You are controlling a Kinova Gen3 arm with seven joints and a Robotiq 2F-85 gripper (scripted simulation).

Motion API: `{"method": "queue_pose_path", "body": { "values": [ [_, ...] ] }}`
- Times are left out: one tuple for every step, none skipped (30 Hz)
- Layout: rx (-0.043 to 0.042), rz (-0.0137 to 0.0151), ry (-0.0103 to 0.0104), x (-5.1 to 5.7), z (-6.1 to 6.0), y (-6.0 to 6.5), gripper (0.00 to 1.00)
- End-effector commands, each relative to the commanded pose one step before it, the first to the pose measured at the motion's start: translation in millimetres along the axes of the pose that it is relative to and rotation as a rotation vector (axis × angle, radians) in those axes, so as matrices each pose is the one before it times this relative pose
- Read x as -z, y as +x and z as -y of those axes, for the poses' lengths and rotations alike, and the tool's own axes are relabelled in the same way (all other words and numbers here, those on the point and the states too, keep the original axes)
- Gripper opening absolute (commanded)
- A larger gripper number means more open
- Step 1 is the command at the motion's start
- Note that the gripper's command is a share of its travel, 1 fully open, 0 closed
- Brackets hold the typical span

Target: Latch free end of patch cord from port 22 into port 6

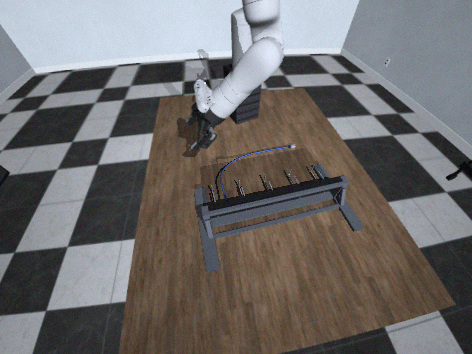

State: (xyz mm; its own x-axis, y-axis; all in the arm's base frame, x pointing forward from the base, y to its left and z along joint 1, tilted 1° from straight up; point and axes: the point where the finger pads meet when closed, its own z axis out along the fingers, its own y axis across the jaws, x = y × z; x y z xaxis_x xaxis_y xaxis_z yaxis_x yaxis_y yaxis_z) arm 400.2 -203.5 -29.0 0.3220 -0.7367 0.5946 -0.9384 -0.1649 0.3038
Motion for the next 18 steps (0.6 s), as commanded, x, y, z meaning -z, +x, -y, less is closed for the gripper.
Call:
{"method": "queue_pose_path", "body": {
  "values": [
    [0.00558, 0.03854, 0.02759, 15.46, -1.15, -27.61, 1.00],
    [-0.00459, 0.02180, 0.00849, 4.64, -1.03, -13.19, 1.00],
    [-0.00454, 0.02063, 0.00991, 3.84, -0.11, -12.89, 1.00],
    [-0.00471, 0.02189, 0.00960, 3.92, -0.53, -13.58, 1.00],
    [-0.00488, 0.02309, 0.00914, 3.96, -1.02, -14.23, 1.00],
    [-0.00475, 0.02212, 0.00988, 3.37, -0.54, -13.94, 1.00],
    [-0.00473, 0.02214, 0.01001, 3.03, -0.49, -14.03, 1.00],
    [-0.00488, 0.02326, 0.00929, 3.00, -1.03, -14.56, 1.00],
    [-0.00480, 0.02277, 0.00936, 2.62, -0.96, -14.38, 1.00],
    [-0.00452, 0.02129, 0.01003, 2.01, -0.43, -13.75, 1.00],
    [0.00000, 0.00000, 0.00000, 0.00, 0.00, 0.00, 1.00],
    [0.00000, 0.00000, 0.00000, 0.00, 0.00, 0.00, 1.00],
    [-0.00462, 0.02232, 0.00910, 1.93, -0.99, -14.15, 1.00],
    [-0.00471, 0.02321, 0.00807, 1.82, -1.57, -14.47, 1.00],
    [-0.00414, 0.01938, 0.00986, 1.01, -0.26, -12.78, 1.00],
    [-0.00417, 0.02030, 0.00879, 0.92, -0.81, -13.07, 1.00],
    [-0.00420, 0.02113, 0.00760, 0.82, -1.39, -13.32, 1.00],
    [-0.00391, 0.01805, 0.00808, 0.33, -0.92, -11.79, 1.00]
  ]
}}
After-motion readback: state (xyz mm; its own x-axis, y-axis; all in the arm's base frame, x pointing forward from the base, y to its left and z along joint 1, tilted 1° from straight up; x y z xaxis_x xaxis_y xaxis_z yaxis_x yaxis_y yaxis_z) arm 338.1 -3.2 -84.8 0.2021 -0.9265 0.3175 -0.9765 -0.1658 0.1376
